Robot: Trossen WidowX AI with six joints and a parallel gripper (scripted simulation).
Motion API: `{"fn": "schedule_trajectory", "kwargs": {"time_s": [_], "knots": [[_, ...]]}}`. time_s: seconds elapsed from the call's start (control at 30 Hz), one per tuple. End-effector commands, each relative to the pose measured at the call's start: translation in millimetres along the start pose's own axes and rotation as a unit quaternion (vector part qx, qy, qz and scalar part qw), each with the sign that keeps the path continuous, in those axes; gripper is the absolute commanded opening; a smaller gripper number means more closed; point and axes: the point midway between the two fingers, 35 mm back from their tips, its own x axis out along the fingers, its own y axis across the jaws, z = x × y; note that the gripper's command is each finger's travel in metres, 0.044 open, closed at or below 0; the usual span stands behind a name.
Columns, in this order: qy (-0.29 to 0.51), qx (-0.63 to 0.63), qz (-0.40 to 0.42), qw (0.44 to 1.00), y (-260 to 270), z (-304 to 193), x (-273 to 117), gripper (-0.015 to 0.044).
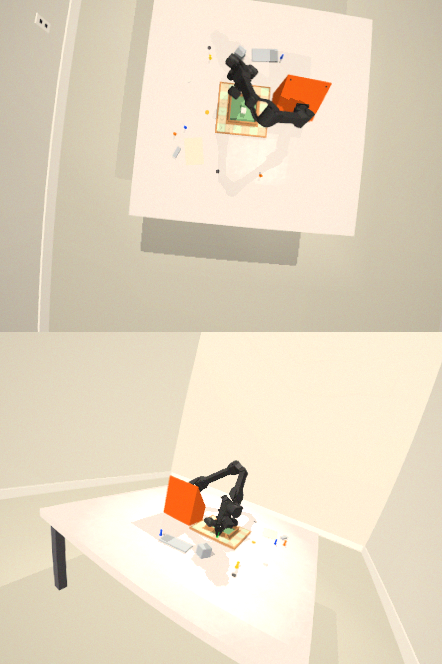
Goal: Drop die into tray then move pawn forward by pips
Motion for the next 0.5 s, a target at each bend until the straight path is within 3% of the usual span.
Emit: {"fn": "schedule_trajectory", "kwargs": {"time_s": [0.0, 0.47], "knots": [[-0.002, 0.001, 0.001, 1.000, 0.7, 3.9, -15.8, 0.0000], [-0.002, 0.001, -0.001, 1.000, 2.9, 3.2, -121.3, 0.0000]]}}
